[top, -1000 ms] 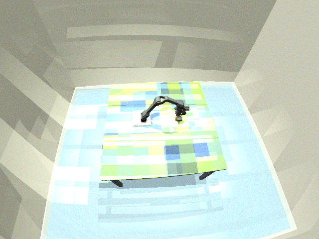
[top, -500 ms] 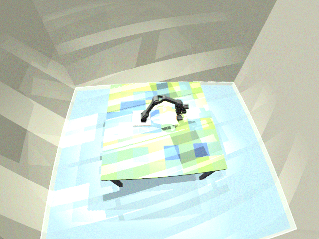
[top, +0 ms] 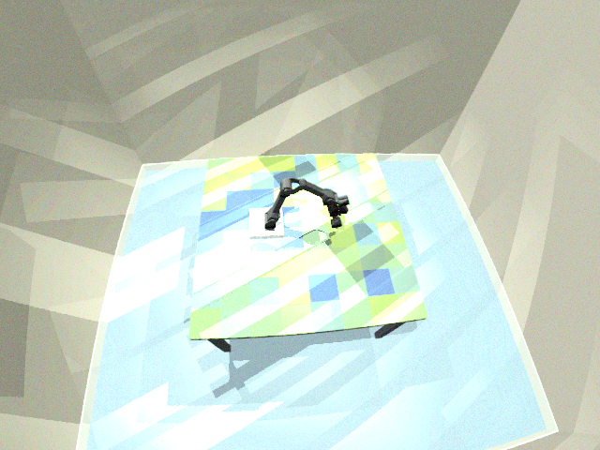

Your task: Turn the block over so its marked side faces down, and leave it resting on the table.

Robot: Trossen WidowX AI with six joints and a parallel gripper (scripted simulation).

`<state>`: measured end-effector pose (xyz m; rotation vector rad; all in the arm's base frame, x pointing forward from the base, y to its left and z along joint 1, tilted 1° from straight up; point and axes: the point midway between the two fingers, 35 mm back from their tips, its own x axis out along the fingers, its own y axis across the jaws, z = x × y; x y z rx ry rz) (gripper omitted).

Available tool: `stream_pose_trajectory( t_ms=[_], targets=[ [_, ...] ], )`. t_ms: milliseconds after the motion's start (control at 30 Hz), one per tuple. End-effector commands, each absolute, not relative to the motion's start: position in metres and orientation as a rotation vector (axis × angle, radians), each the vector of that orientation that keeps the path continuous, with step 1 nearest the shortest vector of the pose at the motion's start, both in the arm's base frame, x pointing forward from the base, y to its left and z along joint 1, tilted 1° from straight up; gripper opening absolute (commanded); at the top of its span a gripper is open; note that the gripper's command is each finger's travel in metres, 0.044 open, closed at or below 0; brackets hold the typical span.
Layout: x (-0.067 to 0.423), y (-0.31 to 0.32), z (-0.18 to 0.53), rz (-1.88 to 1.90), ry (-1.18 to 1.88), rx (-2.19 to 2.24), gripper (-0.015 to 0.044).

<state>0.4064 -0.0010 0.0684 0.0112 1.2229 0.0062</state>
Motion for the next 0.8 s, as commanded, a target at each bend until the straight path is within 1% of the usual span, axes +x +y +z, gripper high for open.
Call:
stream_pose_trajectory(
  t_ms=[0,467,767],
  targets=[
    [0.404,0.000,0.068,0.008,1.178,0.017,0.0000],
    [0.397,0.000,0.068,0.006,1.010,0.017,0.0000],
    [0.407,0.000,0.052,0.005,0.892,0.016,0.0000]
  ],
)
